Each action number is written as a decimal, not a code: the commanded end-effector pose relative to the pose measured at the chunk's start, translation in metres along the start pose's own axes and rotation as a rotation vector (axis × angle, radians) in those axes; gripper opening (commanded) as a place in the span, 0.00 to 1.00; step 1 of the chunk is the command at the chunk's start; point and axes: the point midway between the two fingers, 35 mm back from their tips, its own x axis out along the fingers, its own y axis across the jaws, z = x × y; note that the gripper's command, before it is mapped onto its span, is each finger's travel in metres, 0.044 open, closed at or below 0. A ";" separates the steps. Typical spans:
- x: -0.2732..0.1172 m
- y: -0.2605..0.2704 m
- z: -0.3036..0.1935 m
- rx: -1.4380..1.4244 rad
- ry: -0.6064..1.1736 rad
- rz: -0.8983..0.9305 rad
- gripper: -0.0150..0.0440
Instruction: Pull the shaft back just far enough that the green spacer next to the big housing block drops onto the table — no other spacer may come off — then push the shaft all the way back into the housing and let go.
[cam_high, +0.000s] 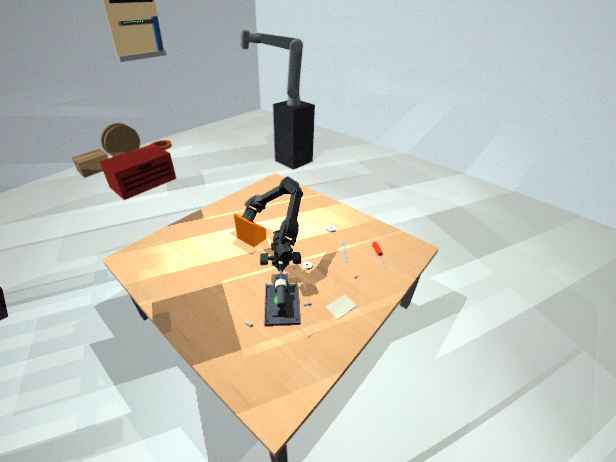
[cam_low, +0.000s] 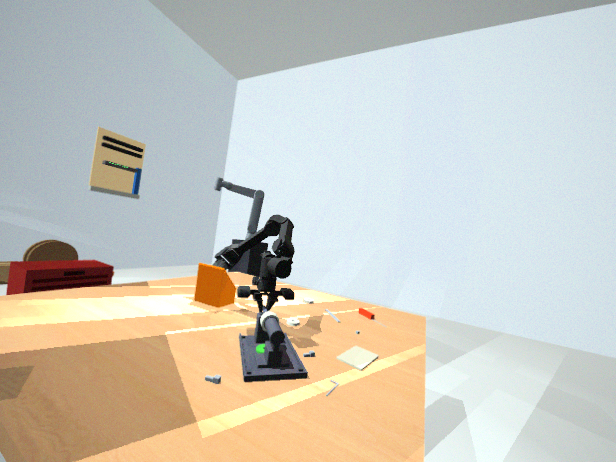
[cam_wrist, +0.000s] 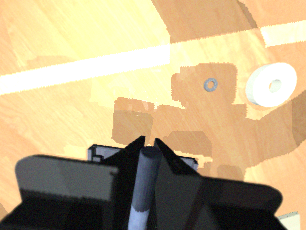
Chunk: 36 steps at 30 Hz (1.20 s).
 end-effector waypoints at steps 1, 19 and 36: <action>-0.001 0.000 -0.003 -0.003 0.006 0.005 0.25; -0.001 0.000 -0.008 -0.003 0.006 0.005 0.25; -0.001 0.000 -0.013 -0.004 0.006 0.005 0.25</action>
